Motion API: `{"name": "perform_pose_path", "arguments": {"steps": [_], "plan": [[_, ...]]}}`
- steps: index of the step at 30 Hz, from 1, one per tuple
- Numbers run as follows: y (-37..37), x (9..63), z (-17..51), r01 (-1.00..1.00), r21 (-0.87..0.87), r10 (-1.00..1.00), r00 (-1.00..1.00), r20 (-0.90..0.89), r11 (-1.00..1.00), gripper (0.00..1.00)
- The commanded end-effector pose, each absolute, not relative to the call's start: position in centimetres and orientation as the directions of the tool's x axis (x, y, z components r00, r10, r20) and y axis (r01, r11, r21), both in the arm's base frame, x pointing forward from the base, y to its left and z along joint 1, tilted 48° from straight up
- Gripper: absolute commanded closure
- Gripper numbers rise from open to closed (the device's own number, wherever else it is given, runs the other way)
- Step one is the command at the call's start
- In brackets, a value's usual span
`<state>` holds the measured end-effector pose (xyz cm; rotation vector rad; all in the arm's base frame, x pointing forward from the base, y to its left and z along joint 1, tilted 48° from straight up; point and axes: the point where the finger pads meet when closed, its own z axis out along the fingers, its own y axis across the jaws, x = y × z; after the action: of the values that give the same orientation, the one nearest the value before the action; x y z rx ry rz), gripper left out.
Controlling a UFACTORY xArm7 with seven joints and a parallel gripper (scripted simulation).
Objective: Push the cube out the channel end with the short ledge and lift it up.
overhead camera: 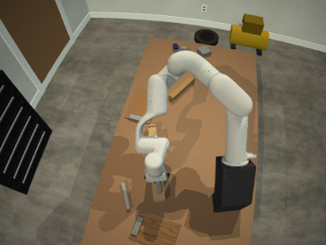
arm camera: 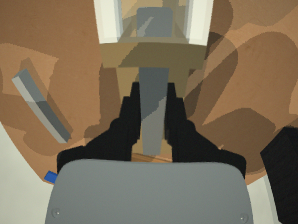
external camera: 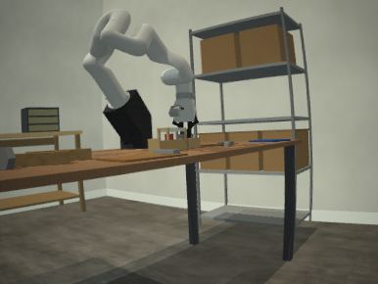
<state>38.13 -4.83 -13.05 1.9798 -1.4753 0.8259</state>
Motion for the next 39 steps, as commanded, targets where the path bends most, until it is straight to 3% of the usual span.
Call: {"name": "perform_pose_path", "arguments": {"steps": [1,29,30,39], "plan": [[-5.3,38.5,-12.2,-0.963,0.053,-0.64,0.217,0.737,-0.265,1.0],[-6.6,38.9,-10.7,-0.963,0.053,-0.64,0.217,0.737,-0.265,1.0],[-6.6,38.9,-10.7,-0.963,0.053,-0.64,0.217,0.737,-0.265,0.62],[-6.6,38.9,-10.7,-0.963,0.053,-0.64,0.217,0.737,-0.265,0.62]]}}
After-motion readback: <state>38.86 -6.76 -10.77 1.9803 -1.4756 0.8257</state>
